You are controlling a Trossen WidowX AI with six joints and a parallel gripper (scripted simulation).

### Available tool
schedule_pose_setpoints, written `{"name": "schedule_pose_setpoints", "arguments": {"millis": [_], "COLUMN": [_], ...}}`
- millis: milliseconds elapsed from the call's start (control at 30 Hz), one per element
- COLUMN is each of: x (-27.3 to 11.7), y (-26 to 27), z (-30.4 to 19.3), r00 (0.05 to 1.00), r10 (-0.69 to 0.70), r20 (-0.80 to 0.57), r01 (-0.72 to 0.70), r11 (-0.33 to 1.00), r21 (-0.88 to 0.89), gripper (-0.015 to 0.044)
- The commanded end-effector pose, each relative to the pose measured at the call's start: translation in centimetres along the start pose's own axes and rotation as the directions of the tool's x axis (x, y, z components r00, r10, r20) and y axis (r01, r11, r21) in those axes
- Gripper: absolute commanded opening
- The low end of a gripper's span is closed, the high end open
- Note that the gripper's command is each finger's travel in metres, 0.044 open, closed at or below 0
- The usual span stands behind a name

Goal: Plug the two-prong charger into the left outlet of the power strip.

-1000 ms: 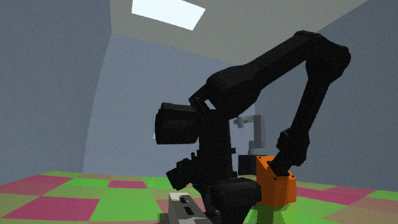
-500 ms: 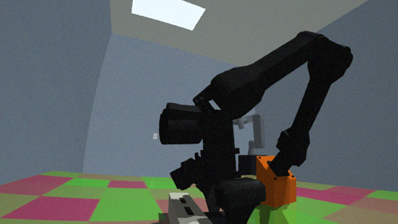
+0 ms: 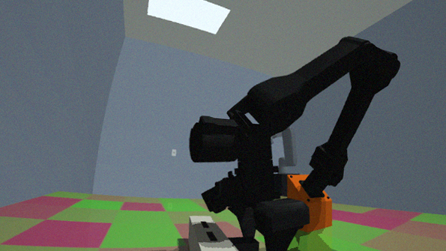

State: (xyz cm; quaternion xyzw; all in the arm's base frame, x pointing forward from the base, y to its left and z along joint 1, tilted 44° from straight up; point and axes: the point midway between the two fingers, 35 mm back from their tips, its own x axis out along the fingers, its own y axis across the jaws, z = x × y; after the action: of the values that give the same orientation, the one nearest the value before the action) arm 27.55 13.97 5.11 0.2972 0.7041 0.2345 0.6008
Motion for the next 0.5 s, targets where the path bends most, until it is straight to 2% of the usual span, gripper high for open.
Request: {"name": "schedule_pose_setpoints", "arguments": {"millis": [0,467], "x": [-0.1,0.1], "y": [0.1,0.1], "z": [-0.4,-2.0], "r00": [1.0,1.0], "r10": [0.001,0.001], "r20": [0.008,0.008], "r01": [-0.001,-0.001], "r11": [1.0,1.0], "r21": [-0.002,-0.002], "gripper": [0.044,0.044]}}
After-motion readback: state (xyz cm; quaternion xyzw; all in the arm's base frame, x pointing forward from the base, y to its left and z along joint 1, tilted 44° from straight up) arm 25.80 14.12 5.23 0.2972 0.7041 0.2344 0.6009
